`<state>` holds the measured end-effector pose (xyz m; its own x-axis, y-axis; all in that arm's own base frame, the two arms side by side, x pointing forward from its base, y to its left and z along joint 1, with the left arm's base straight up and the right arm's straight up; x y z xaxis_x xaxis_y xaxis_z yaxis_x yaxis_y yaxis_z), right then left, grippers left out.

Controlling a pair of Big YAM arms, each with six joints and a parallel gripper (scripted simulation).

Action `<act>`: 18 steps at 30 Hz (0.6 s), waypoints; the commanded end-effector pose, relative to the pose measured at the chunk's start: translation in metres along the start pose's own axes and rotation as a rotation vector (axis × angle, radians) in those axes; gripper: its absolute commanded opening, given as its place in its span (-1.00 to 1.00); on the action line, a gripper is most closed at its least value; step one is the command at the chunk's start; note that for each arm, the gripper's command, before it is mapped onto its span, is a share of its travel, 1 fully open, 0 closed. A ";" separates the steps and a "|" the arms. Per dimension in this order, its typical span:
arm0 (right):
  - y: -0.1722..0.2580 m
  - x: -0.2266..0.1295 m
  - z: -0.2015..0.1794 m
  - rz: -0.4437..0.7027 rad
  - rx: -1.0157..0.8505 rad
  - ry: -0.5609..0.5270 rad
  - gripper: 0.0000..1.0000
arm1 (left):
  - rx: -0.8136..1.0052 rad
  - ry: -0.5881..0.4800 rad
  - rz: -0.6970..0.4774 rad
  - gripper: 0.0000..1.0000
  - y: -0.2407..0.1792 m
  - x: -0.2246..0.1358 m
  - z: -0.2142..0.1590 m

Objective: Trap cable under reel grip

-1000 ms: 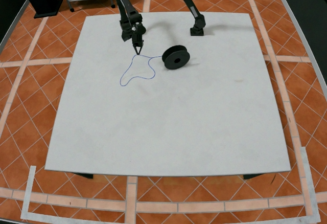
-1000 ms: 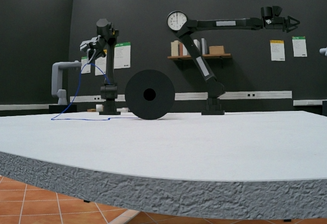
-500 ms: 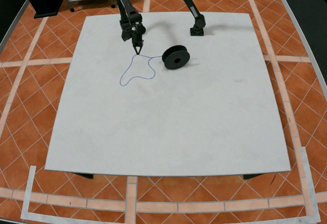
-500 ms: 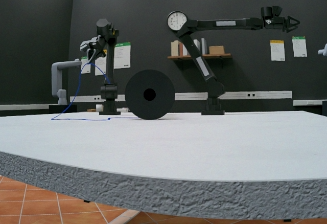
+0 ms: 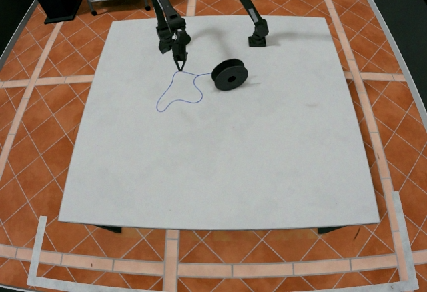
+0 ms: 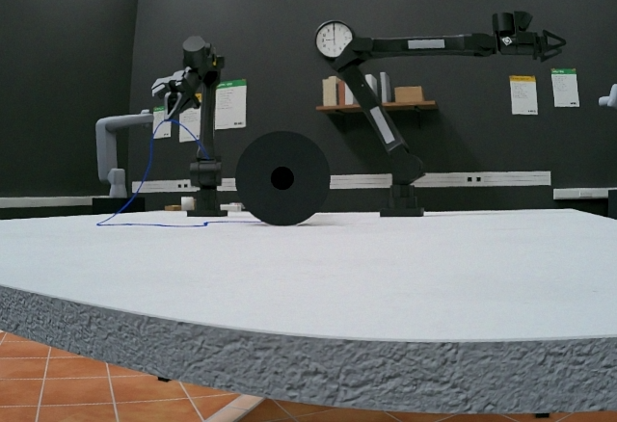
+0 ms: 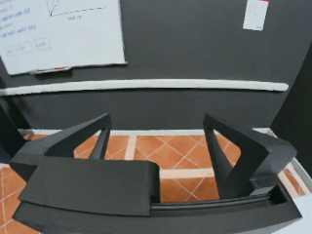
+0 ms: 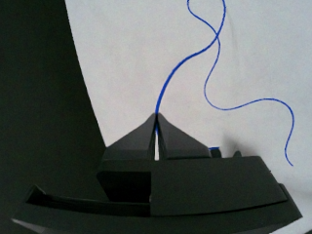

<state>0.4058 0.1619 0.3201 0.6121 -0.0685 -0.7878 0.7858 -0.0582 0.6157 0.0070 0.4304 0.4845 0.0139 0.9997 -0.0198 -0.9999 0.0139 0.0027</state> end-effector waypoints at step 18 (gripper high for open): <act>0.016 -0.018 -0.004 0.069 0.017 0.035 -1.00 | -0.010 -0.042 0.011 1.00 0.006 -0.003 0.015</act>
Point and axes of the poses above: on each arm, the point where the finger pads meet when closed, its own x axis out along the fingers, its own y axis across the jaws, z = x × y, the point moved 9 cm from there along -x, back along the fingers
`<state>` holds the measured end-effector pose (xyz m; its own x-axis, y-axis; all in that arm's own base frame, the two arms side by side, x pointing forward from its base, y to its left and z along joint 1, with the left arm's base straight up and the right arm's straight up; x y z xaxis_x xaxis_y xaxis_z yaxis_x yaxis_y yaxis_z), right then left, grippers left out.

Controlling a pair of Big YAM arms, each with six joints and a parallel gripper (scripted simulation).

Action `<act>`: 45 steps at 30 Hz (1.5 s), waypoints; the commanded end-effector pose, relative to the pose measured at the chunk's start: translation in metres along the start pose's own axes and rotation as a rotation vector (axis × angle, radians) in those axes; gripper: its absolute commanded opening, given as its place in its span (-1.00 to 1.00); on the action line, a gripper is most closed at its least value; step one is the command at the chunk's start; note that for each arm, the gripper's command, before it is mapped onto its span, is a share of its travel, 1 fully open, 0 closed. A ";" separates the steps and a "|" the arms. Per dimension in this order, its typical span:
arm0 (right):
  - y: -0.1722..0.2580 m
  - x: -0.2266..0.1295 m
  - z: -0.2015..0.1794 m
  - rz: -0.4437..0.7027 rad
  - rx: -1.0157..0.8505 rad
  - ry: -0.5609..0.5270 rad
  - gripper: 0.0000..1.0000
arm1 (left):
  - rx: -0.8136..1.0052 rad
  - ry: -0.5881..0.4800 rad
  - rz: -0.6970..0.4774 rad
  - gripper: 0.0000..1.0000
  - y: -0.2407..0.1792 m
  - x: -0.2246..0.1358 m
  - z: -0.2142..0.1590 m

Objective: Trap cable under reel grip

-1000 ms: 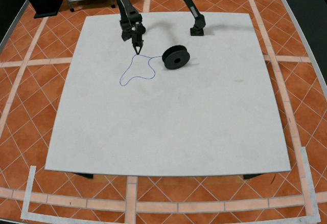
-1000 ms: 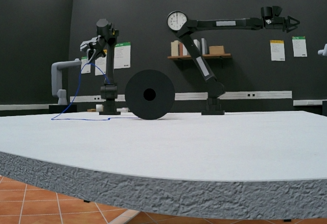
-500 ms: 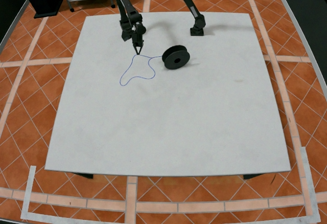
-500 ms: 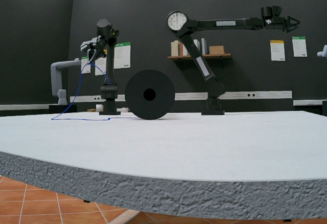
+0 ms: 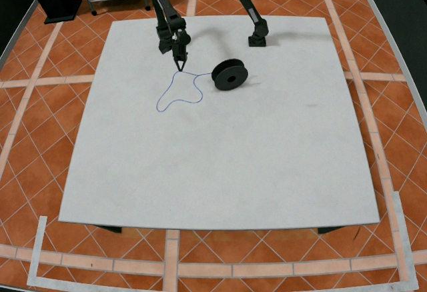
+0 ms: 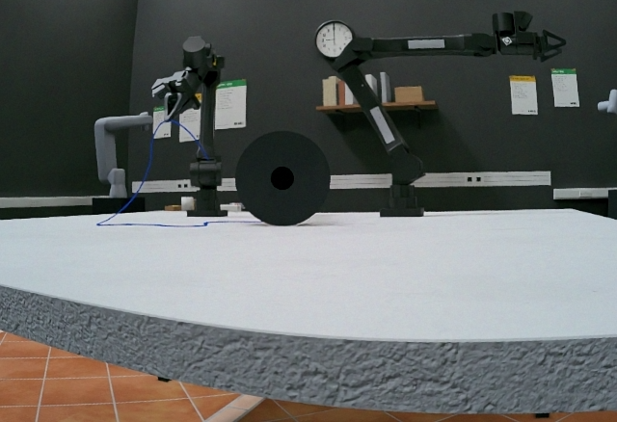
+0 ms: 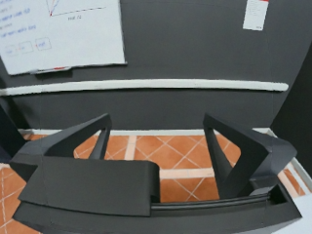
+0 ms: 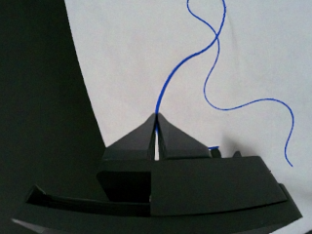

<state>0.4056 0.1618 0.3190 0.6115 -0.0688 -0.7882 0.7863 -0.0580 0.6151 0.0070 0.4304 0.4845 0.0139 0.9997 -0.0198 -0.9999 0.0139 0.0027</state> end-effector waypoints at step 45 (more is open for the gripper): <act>0.017 -0.019 -0.004 0.070 0.017 0.036 -1.00 | 0.102 0.087 -0.247 0.50 -0.073 -0.001 -0.020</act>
Point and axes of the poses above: on each arm, the point where the finger pads meet when closed, its own x axis out along the fingers, its own y axis across the jaws, z = x × y, the point moved 9 cm from there along -x, back along the fingers
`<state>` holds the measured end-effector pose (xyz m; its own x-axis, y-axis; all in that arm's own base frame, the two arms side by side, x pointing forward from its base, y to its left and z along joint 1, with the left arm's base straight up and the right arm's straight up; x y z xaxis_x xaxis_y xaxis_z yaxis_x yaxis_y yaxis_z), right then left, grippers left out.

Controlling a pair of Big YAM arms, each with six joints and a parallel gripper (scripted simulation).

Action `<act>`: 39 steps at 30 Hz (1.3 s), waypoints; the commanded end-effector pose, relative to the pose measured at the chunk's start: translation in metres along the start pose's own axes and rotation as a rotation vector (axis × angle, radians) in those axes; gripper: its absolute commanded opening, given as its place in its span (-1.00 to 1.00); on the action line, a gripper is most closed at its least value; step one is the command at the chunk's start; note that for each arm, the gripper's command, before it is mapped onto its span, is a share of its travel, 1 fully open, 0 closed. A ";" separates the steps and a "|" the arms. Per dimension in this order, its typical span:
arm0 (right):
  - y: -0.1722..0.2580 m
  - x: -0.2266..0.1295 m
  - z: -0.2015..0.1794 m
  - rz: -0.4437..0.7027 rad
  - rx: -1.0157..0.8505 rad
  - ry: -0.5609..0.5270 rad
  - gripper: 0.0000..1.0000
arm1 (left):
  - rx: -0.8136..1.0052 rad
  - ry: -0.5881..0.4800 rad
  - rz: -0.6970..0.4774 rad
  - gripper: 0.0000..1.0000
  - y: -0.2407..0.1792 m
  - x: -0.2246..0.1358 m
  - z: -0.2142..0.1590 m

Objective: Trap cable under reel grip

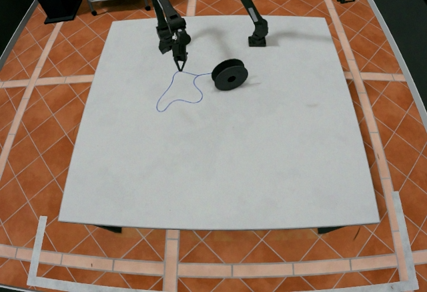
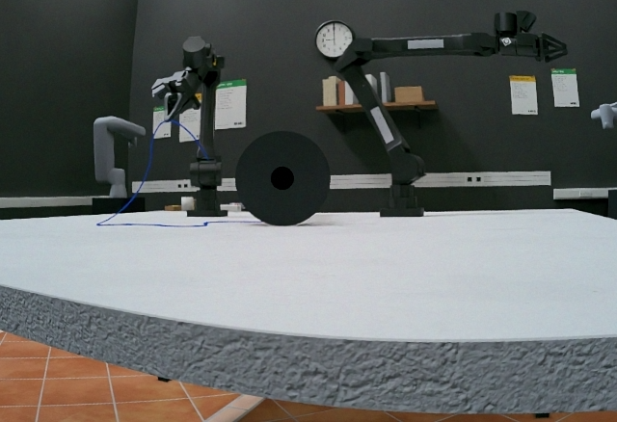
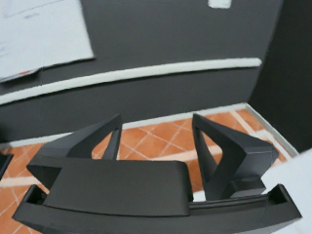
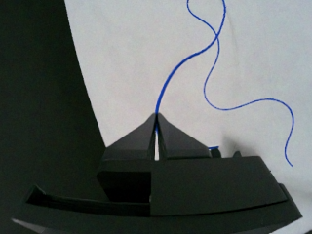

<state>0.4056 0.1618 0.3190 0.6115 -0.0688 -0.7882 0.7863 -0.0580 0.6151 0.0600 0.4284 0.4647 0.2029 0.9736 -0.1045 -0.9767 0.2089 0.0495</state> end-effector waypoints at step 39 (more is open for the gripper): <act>0.017 -0.019 -0.004 0.070 0.017 0.036 -1.00 | 0.574 0.191 -1.417 0.50 -0.351 -0.147 -0.111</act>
Point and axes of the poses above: on each arm, the point where the finger pads meet when closed, its own x axis out along the fingers, its own y axis across the jaws, z = x × y, the point moved 9 cm from there along -x, back along the fingers
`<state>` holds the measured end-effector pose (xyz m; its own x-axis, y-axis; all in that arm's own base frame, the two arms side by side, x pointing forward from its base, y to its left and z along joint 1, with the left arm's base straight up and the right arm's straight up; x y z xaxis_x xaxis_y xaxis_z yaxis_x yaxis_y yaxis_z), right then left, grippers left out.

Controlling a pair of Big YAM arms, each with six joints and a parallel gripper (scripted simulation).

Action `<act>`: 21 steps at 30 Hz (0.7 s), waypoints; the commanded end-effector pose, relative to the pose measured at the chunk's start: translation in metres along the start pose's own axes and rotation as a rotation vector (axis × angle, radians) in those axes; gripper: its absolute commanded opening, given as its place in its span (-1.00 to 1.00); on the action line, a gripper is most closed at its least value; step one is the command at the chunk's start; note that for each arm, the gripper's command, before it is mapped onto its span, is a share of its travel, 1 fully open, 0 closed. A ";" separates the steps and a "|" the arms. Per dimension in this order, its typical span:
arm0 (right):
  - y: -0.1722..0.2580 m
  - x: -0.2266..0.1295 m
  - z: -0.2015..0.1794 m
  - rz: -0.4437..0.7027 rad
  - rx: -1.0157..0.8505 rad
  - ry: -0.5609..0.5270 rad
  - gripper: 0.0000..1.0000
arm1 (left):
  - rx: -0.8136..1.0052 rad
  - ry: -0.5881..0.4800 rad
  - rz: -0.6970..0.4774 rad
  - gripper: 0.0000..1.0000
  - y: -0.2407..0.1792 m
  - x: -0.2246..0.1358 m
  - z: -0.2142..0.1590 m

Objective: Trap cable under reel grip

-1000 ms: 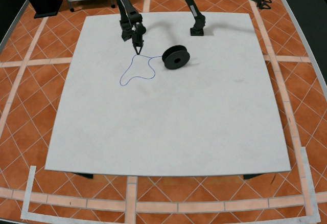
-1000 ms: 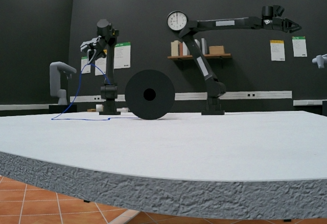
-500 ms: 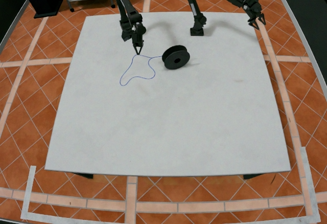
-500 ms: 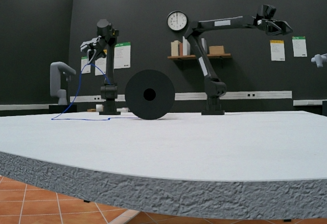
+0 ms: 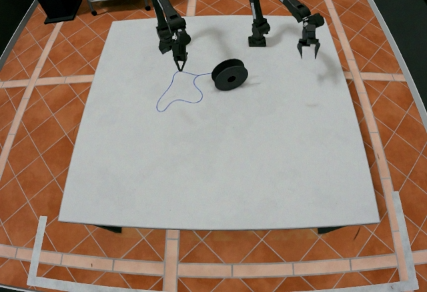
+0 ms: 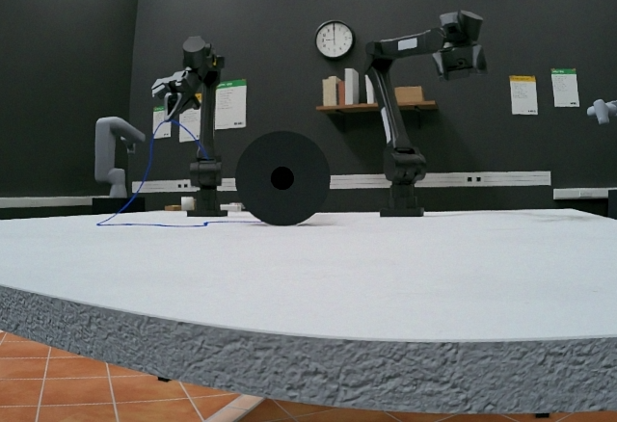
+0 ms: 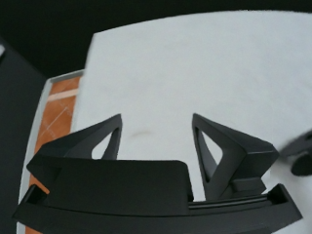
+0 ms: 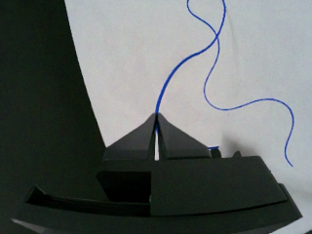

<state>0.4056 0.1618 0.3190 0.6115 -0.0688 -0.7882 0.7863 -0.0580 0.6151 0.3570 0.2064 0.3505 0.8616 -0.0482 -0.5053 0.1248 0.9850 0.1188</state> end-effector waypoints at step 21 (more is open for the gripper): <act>0.017 -0.019 -0.004 0.070 0.017 0.036 -1.00 | 0.373 -0.037 -0.733 0.50 -0.198 0.055 0.020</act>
<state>0.4056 0.1618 0.3190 0.6115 -0.0688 -0.7882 0.7863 -0.0580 0.6151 0.3856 0.0250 0.3138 0.5563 -0.6332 -0.5382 0.7591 0.6506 0.0192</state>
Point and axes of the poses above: on each arm, the point where the finger pads meet when closed, its own x axis out along the fingers, its own y axis across the jaws, z = x × y, the point moved 9 cm from there along -x, back along the fingers
